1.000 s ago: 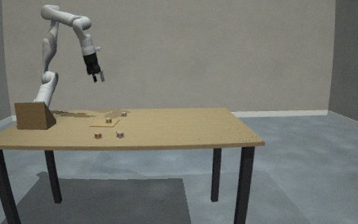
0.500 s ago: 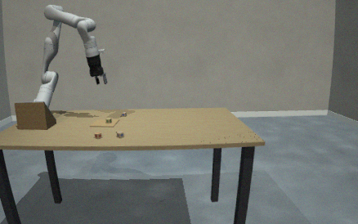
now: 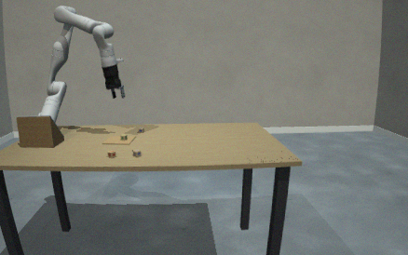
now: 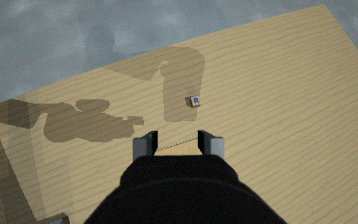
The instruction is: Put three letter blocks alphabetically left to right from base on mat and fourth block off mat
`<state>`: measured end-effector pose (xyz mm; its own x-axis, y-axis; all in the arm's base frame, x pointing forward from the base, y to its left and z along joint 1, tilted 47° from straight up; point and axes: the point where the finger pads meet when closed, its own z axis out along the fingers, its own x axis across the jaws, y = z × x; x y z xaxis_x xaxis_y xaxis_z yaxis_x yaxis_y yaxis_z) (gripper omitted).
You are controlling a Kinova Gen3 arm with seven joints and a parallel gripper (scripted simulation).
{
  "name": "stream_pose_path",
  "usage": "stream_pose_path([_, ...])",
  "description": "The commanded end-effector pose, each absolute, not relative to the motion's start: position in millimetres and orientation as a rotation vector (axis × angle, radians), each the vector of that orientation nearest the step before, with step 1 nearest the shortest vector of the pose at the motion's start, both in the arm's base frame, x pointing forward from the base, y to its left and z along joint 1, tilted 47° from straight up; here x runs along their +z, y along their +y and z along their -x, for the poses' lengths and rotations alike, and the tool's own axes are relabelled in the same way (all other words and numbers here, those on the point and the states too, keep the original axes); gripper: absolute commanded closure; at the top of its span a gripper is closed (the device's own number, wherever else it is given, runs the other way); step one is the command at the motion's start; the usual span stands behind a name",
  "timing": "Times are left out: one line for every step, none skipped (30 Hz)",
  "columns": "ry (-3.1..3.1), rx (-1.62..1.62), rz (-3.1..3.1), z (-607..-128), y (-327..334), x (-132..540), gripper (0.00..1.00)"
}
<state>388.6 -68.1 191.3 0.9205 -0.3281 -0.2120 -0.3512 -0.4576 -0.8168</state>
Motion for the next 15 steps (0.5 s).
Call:
stream_pose_path([0.493, 0.034, 2.092, -391.3, -67.8, 188.4, 0.0])
stream_pose_path([0.493, 0.034, 2.092, -391.3, -67.8, 188.4, 0.0])
stream_pose_path([0.493, 0.034, 2.092, -391.2, -67.7, 188.4, 0.0])
stream_pose_path([0.493, 0.034, 2.092, -391.2, -67.7, 188.4, 0.0])
stream_pose_path([0.485, 0.036, 2.108, -399.6, -62.7, 185.5, 0.0])
stream_pose_path([0.485, 0.036, 2.108, -399.6, -62.7, 185.5, 0.0])
stream_pose_path([0.485, 0.037, 2.107, -399.5, -62.5, 185.5, 0.0])
stream_pose_path([0.484, 0.039, 2.107, -398.7, -61.8, 185.3, 0.0])
stream_pose_path([0.484, 0.04, 2.106, -398.2, -61.4, 185.2, 0.0])
stream_pose_path([0.484, 0.04, 2.106, -398.2, -61.3, 185.2, 0.0])
stream_pose_path([0.484, 0.04, 2.106, -398.2, -61.3, 185.2, 0.0])
stream_pose_path([0.476, 0.042, 2.121, -406.3, -56.2, 182.5, 0.0])
stream_pose_path([0.476, 0.042, 2.121, -406.3, -56.2, 182.5, 0.0])
stream_pose_path([0.476, 0.042, 2.121, -406.2, -56.0, 182.5, 0.0])
stream_pose_path([0.475, 0.045, 2.121, -405.4, -55.3, 182.3, 0.0])
